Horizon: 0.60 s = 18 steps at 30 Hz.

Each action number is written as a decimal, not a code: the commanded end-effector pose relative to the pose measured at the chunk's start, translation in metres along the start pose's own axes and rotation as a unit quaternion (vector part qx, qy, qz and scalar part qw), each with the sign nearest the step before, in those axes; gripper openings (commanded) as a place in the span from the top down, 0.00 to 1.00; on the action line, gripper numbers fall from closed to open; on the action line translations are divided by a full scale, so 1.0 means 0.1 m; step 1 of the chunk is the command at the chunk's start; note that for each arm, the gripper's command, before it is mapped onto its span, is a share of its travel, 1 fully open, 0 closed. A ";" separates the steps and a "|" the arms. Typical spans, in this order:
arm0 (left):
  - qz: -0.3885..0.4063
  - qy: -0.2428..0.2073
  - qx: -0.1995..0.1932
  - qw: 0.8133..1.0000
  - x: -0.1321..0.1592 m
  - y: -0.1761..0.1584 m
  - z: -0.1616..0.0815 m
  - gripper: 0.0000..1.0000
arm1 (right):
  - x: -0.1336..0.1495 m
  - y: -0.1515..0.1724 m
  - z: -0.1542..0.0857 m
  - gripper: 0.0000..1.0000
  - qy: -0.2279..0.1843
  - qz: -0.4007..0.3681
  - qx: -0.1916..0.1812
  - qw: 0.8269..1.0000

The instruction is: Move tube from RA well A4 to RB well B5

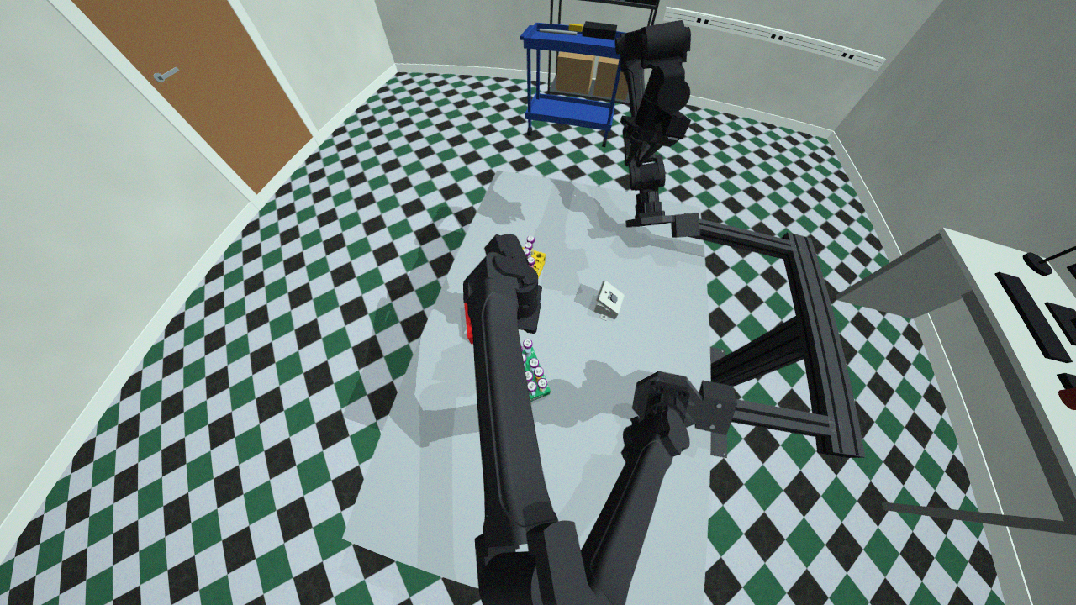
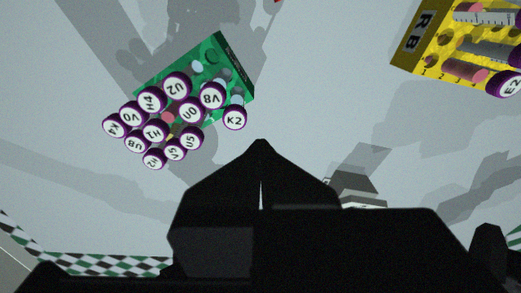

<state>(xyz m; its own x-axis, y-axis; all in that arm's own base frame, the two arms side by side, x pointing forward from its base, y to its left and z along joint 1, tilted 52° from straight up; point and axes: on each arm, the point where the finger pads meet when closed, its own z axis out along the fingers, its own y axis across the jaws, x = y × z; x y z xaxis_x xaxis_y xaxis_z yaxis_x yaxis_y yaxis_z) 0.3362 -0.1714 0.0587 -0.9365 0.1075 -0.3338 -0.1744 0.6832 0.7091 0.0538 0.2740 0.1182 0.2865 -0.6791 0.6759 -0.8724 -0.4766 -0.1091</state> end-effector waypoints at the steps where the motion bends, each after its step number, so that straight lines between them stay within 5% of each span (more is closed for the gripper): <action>1: -0.108 0.003 0.000 0.994 -0.22 -0.15 0.04 1.00 | -0.05 -0.06 -0.11 0.70 -0.015 0.006 0.005 1.000; 18: -0.115 0.003 0.002 0.993 -0.47 -0.60 0.15 1.00 | -0.05 -0.06 -0.11 0.70 -0.015 0.006 0.005 1.000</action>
<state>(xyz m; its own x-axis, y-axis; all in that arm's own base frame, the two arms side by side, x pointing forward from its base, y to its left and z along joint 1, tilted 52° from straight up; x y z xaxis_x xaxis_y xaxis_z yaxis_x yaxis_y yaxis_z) 0.3721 -0.2001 0.0282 -0.8870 -0.0243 -0.4612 -0.3503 0.6860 0.6377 0.0538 0.2740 0.1182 0.2865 -0.6791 0.6759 -0.8724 -0.4766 -0.1091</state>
